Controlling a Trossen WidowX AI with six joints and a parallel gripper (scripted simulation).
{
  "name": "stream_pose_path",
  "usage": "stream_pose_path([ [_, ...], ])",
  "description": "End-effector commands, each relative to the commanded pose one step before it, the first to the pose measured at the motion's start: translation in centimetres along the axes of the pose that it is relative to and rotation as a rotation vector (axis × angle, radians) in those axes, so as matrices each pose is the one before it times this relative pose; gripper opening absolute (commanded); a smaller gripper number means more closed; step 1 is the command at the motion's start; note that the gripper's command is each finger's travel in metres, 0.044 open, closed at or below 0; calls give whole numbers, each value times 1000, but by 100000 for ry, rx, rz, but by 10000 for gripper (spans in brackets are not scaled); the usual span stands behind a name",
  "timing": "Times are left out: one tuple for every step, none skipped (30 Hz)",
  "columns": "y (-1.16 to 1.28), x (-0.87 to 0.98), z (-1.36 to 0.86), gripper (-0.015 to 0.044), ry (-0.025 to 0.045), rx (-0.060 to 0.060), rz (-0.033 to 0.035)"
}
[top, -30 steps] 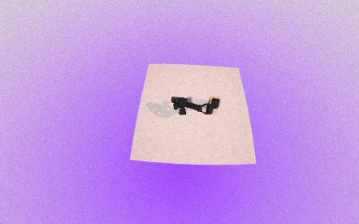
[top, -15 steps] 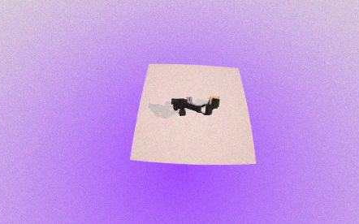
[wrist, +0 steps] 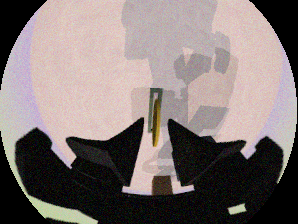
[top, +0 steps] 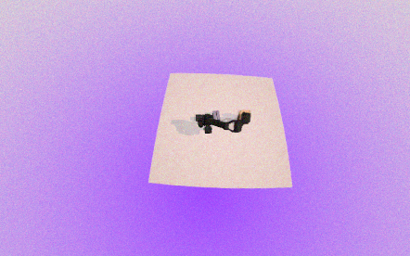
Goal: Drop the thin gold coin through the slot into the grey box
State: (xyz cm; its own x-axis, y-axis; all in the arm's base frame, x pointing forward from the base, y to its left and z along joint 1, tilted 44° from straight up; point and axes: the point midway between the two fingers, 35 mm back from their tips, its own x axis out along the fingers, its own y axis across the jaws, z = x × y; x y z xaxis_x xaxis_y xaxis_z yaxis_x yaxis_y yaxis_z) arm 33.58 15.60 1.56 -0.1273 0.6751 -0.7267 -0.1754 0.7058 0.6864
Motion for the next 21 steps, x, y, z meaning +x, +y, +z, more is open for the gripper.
stream_pose_path([
  [-12,661,-182,161,329,883,559],
  [7,158,-10,161,3,8,26],
  [7,158,-10,161,4,8,26],
  [8,157,-11,161,4,8,27],
  [8,157,-12,161,4,8,28],
  [8,157,-13,161,4,8,29],
  [8,156,-14,161,5,8,30],
  [9,157,-15,161,5,8,31],
  [9,157,-15,161,5,8,32],
  [9,156,-16,161,6,8,33],
  [7,123,-13,161,5,6,26],
  [4,74,-8,161,3,4,16],
  [1,25,-3,161,1,1,5],
  [0,0,0,134,0,0,0],
  [0,0,0,108,0,0,0],
  [0,0,0,82,0,0,0],
  [0,0,0,56,0,0,0],
  [0,0,0,29,0,0,0],
  [0,0,0,3,0,0,0],
  [0,0,0,0,0,0,0],
  [0,0,0,0,0,0,0],
])
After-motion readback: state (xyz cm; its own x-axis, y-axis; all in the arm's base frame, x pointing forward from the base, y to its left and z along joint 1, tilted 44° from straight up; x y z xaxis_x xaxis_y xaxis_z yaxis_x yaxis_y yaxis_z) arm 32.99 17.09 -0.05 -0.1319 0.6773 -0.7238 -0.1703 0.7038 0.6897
